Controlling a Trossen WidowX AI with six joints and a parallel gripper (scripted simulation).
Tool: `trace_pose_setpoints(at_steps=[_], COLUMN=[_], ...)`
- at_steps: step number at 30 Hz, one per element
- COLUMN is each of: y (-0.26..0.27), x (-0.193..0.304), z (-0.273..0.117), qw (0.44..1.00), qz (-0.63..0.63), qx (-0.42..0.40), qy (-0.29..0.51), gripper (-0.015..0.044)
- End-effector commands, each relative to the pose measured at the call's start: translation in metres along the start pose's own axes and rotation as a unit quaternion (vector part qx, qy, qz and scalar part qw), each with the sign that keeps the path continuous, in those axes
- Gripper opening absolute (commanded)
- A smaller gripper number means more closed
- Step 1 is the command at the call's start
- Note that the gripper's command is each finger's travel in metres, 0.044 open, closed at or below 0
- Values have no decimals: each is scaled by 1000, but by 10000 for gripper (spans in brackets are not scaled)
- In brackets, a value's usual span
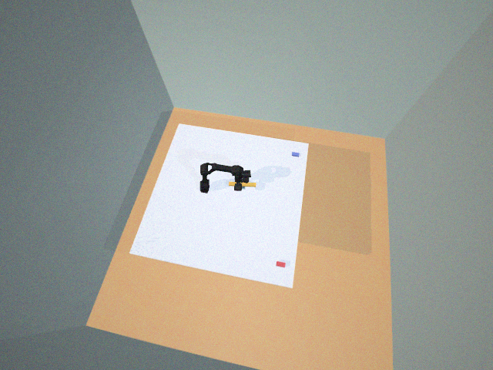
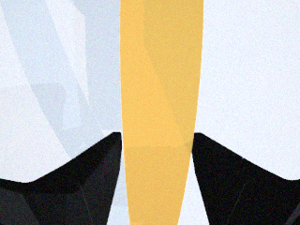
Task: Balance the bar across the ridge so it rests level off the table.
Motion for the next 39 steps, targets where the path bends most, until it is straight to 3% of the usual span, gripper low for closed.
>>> trace_pose_setpoints(at_steps=[1, 4, 14, 18, 26, 39], y=[0, 0, 0, 0, 0, 0], x=[0, 0, 0, -1, -1, 0], z=[0, 0, 0, -8, -98, -100], qw=[1000, 1000, 1000, 1000, 1000, 1000], qz=[0, 0, 0, 0, 0, 0], qx=[0, 0, 0, 0, 0, 0], qy=[0, 0, 0, 0, 0, 0], gripper=[185, 185, 440, 440, 440, 440])
Point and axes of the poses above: the point midway between the two fingers, 35 mm back from their tips, its own z axis out along the fingers, its own y axis across the jaws, x = y × z, the point moved 10 cm from there along -z, back along the fingers, and after that the axes turned 8 degrees about z, right-handed, at the moved point
